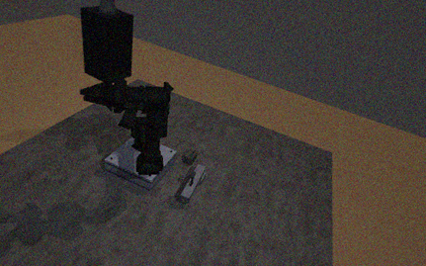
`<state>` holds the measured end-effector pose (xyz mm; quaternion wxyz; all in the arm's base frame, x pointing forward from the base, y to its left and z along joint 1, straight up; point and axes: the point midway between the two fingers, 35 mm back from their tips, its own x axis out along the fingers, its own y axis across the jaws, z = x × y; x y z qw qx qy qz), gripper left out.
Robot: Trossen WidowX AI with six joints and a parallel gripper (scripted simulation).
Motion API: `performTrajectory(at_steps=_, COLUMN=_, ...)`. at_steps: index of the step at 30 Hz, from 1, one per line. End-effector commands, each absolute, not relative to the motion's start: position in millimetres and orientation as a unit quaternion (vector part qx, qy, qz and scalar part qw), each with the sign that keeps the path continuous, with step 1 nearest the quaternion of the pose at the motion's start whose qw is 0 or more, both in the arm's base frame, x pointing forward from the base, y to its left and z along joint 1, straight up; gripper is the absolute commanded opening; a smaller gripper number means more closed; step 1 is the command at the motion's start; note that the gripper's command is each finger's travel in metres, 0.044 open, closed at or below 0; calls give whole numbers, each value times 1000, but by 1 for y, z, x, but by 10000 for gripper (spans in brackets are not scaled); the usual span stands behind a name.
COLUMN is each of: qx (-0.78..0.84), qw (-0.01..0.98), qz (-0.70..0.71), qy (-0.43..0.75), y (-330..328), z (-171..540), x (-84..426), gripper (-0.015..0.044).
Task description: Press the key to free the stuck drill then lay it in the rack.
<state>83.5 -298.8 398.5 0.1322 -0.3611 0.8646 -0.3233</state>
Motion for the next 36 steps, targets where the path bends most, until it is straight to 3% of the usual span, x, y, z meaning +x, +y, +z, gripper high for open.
performTrajectory(at_steps=1, qx=-361, qw=132, qz=-323, qy=865, y=-299, z=399, x=84, gripper=374)
performTrajectory(at_steps=11, qx=-372, qw=123, qz=-316, qy=864, y=-301, z=405, x=79, gripper=111)
performTrajectory(at_steps=15, qx=-353, qw=115, qz=-381, qy=847, y=-295, z=435, x=39, gripper=6)
performTrajectory(at_steps=28, qx=-276, qw=-2, qz=-595, qy=755, y=-202, z=529, x=-81, gripper=0)
performTrajectory(at_steps=36, qx=-241, qw=-128, qz=-667, qy=693, y=-110, z=573, x=-115, gripper=0)
